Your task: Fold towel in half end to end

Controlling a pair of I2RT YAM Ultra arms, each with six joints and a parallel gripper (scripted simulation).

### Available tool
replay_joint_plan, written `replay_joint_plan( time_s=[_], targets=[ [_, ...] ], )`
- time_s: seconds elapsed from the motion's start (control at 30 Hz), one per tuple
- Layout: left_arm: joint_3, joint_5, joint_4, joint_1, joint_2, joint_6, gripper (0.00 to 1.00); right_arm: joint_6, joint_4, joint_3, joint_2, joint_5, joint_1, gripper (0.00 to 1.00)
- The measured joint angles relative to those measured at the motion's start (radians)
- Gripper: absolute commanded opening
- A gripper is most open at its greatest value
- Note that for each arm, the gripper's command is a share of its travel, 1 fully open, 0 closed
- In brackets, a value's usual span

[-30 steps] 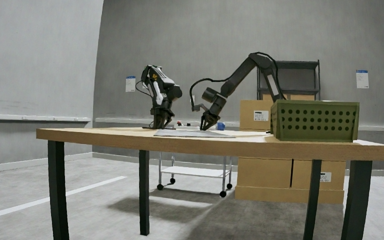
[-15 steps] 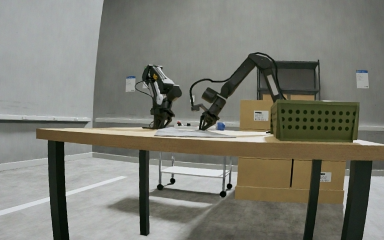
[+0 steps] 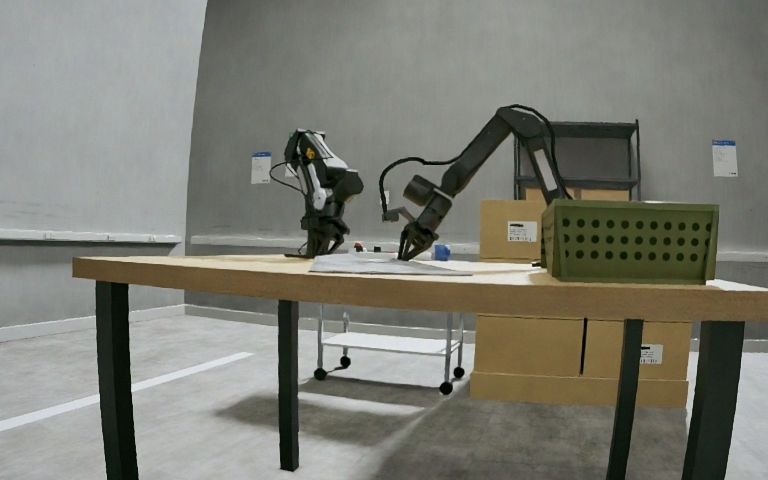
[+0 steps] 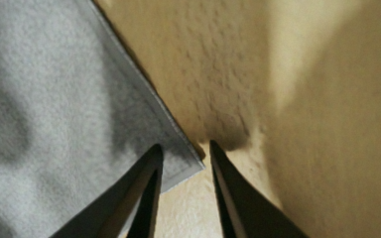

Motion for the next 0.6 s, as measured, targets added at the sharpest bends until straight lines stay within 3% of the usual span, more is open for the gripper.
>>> replay_joint_plan(
  time_s=[0.13,0.17,0.27,0.3,0.4,0.43,0.53,0.6],
  targets=[
    [0.0,0.0,0.002,0.0,0.0,0.0,0.27,0.0,0.007,-0.002,0.0,0.003,0.0,0.34],
    [0.0,0.0,0.002,0.0,0.0,0.0,0.19,0.0,0.008,-0.004,0.0,0.004,0.0,0.24],
    [0.0,0.007,0.011,0.004,0.0,0.001,0.19,-0.001,0.015,-0.004,0.0,0.004,0.0,0.24],
    [0.0,0.01,0.012,0.005,0.0,0.001,0.11,-0.001,0.016,-0.004,0.0,0.004,0.0,0.15],
    [-0.006,0.017,0.023,0.01,-0.003,0.006,0.11,0.01,0.032,-0.003,0.017,0.015,0.012,0.15],
    [-0.007,0.018,0.024,0.01,-0.002,0.008,0.02,0.013,0.034,-0.003,0.02,0.019,0.014,0.05],
    [-0.012,0.022,0.026,0.014,-0.01,0.013,0.02,0.021,0.051,-0.004,0.031,0.035,0.023,0.05],
    [-0.018,0.024,0.032,0.019,-0.01,0.016,0.01,0.025,0.055,-0.002,0.037,0.038,0.025,0.0]
  ],
)
